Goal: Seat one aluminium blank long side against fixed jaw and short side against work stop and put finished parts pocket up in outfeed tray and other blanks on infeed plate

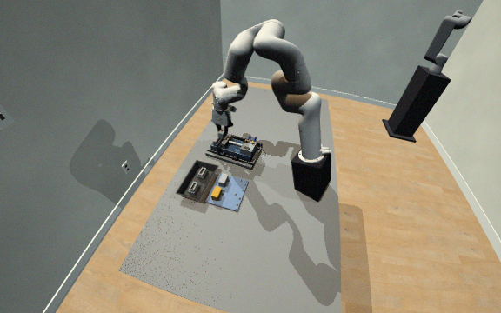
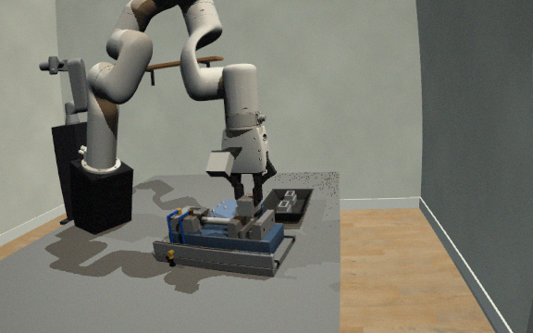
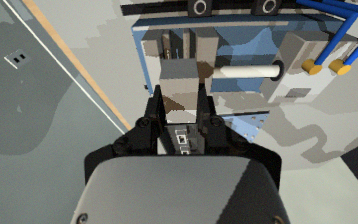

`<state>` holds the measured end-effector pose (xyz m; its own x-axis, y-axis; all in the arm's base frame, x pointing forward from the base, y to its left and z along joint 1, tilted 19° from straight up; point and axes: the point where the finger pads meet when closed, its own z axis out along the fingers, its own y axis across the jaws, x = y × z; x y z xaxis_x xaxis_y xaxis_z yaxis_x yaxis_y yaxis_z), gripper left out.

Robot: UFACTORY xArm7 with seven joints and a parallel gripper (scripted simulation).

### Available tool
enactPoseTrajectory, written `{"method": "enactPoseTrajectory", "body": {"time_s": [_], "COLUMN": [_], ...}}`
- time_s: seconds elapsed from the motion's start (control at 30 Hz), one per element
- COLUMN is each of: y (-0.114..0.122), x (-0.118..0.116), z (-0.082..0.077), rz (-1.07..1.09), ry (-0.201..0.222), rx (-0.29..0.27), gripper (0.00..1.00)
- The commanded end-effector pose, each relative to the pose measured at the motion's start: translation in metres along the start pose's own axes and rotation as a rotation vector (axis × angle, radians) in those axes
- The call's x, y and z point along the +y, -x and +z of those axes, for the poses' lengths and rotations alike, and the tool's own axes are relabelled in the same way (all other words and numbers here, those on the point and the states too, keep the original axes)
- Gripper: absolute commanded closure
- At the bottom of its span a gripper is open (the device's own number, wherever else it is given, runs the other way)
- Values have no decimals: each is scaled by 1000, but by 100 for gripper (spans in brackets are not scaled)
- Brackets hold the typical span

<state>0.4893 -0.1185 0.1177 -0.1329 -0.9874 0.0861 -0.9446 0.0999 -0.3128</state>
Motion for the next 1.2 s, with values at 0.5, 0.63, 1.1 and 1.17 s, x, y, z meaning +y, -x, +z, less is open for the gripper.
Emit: {"method": "enactPoseTrajectory", "body": {"time_s": [0.5, 0.63, 1.1, 1.17], "y": [0, 0, 0, 0], "x": [-1, -1, -1, -1], "z": [6, 7, 7, 7], "rz": [0, 0, 0, 0], "ry": [-3, -3, -3, -3], "rx": [0, 0, 0, 0], "gripper": [100, 100, 100, 100]}}
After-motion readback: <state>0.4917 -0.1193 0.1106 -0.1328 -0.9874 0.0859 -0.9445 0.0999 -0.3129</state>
